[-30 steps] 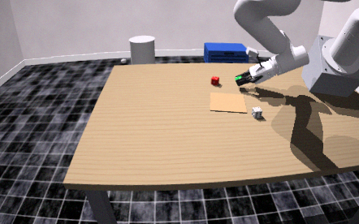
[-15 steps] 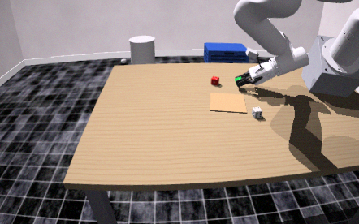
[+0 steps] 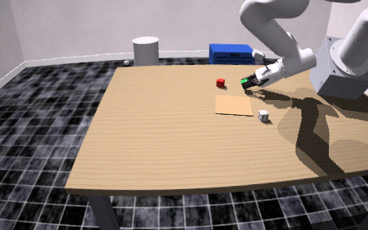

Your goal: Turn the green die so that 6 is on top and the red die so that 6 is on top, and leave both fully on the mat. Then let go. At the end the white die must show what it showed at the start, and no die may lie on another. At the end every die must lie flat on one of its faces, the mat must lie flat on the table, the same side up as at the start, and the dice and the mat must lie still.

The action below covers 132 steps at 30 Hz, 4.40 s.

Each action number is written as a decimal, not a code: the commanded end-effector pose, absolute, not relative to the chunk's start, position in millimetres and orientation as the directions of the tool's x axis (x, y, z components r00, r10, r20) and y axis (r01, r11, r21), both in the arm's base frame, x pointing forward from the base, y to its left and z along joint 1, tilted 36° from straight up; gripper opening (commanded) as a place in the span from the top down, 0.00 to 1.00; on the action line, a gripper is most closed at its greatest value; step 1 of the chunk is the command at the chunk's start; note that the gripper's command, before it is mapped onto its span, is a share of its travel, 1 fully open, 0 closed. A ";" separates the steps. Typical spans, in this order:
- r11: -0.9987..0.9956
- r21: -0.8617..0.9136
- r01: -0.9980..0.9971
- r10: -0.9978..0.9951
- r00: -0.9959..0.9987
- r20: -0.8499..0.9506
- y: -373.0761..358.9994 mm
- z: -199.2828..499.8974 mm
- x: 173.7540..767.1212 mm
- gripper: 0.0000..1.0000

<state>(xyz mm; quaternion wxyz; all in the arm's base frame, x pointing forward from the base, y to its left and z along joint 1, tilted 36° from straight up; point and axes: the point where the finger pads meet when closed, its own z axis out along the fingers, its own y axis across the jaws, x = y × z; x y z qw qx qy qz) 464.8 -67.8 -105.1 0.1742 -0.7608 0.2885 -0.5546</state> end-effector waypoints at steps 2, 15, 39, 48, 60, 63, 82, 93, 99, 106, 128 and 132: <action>-0.773 -0.585 -0.246 -0.632 0.217 0.744 -68.1 -104.8 464.8 0.73; -0.773 -0.585 -0.246 -0.632 0.217 0.744 -67.6 -105.6 465.1 0.73; -0.773 -0.585 -0.246 -0.632 0.217 0.744 -61.7 -114.5 467.9 0.73; -0.773 -0.585 -0.246 -0.632 0.217 0.744 -61.6 -114.7 467.9 0.73; -0.773 -0.585 -0.246 -0.632 0.217 0.744 -61.6 -114.7 467.9 0.73; -0.773 -0.585 -0.246 -0.632 0.217 0.744 -61.6 -114.7 467.9 0.73; -0.773 -0.585 -0.246 -0.632 0.217 0.744 -61.6 -114.7 467.9 0.65; -0.773 -0.585 -0.246 -0.632 0.217 0.744 -61.6 -114.7 467.9 0.53; -0.773 -0.585 -0.246 -0.632 0.217 0.744 -61.6 -114.7 467.9 0.53; -0.773 -0.585 -0.246 -0.632 0.217 0.744 -61.6 -114.7 467.9 0.53; -0.773 -0.585 -0.246 -0.632 0.217 0.744 -61.6 -114.7 467.9 0.53; -0.773 -0.585 -0.246 -0.632 0.217 0.744 -61.6 -114.7 467.9 0.53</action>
